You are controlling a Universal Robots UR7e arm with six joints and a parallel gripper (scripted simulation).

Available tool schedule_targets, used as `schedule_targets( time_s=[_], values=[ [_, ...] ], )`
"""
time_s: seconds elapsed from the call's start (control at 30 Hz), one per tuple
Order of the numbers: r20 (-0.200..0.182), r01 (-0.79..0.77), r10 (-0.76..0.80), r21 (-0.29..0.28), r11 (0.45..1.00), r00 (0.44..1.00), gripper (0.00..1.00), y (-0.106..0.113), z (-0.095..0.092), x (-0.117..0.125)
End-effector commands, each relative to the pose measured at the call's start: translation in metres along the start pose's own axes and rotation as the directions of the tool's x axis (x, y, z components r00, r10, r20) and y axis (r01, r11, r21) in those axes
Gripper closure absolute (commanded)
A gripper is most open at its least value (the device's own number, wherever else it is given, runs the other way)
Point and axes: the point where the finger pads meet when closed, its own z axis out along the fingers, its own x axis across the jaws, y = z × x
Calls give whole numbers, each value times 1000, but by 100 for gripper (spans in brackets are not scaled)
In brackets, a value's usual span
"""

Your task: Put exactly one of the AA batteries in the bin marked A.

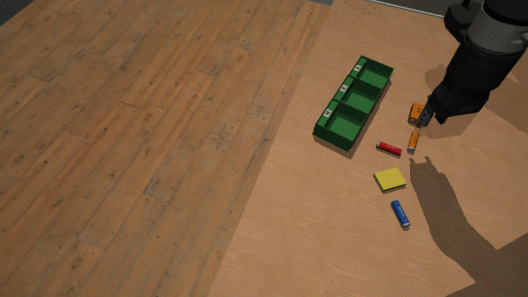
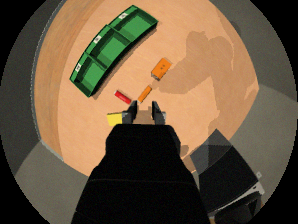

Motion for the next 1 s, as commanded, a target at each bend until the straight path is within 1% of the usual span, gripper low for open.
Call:
schedule_targets(
  time_s=[0.0,0.27,0.33,0.37,0.47,0.7,0.97],
  values=[
    [20,-154,153,22,988,988,40,-2,6,4],
    [44,-336,334,29,942,941,40,-2,6,3],
    [44,-336,334,29,942,941,40,-2,6,3],
    [54,-399,397,34,916,916,40,-2,6,3],
    [64,-451,448,39,892,892,40,-2,6,2],
    [93,-585,579,63,808,810,40,-2,6,1],
    [94,-586,580,63,808,809,40,-1,6,1]
  ],
)
